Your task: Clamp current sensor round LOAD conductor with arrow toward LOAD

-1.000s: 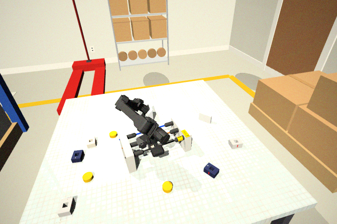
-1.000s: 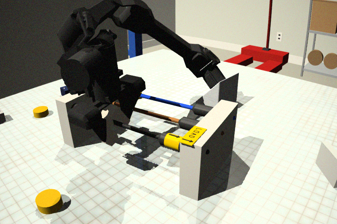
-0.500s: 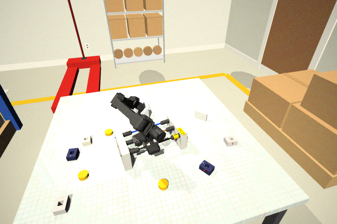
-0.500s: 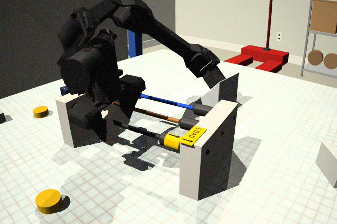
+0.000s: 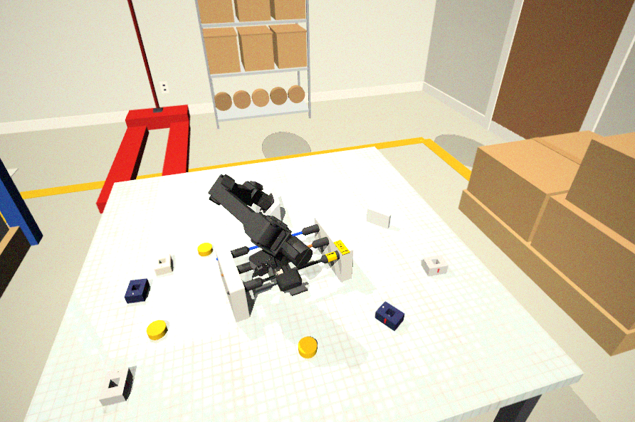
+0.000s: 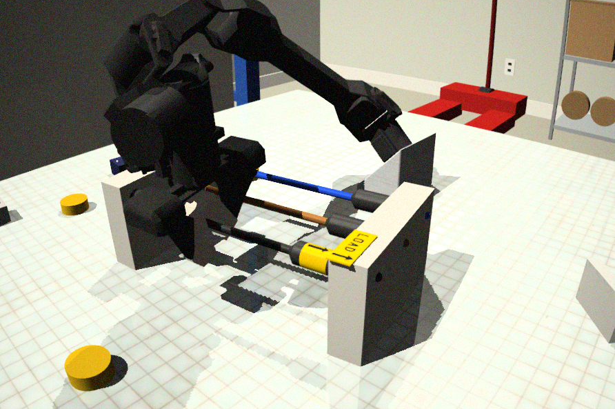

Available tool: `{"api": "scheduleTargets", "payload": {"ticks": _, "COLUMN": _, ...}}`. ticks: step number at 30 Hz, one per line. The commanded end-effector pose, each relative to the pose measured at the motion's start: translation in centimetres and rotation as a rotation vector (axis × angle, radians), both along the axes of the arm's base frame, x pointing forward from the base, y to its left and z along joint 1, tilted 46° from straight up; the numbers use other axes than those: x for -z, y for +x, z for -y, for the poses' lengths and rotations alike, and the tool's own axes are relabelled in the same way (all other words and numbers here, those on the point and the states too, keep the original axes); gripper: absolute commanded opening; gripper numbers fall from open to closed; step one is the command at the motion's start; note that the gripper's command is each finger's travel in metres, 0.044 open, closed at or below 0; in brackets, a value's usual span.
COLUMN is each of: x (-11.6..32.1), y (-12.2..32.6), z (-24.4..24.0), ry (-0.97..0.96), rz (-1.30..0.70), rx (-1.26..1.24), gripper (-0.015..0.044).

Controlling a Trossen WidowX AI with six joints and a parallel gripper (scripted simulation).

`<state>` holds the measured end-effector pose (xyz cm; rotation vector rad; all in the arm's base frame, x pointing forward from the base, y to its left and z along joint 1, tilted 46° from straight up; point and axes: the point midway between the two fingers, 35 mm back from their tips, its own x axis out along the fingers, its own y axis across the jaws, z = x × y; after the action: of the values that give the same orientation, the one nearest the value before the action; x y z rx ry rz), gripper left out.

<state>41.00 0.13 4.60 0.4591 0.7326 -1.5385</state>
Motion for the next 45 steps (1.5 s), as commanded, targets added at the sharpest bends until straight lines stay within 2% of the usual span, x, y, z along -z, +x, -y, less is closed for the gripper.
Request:
{"api": "scheduleTargets", "payload": {"ticks": 1, "x": -0.1, "y": -0.1, "z": -0.2, "ry": -0.002, "rz": -0.004, "rx": -0.005, "gripper": 0.0000}}
{"api": "scheduleTargets", "payload": {"ticks": 18, "x": 0.0, "y": 0.1, "z": -0.1, "ry": 0.006, "rz": 0.014, "rx": -0.016, "gripper": 0.0000}}
{"api": "scheduleTargets", "payload": {"ticks": 33, "x": -0.9, "y": 0.1, "z": -1.1, "ry": 0.060, "rz": 0.238, "rx": -0.266, "gripper": 0.0000}}
{"api": "scheduleTargets", "payload": {"ticks": 45, "x": -0.7, "y": 0.1, "z": -1.0, "ry": 0.063, "rz": 0.222, "rx": -0.243, "gripper": 0.0000}}
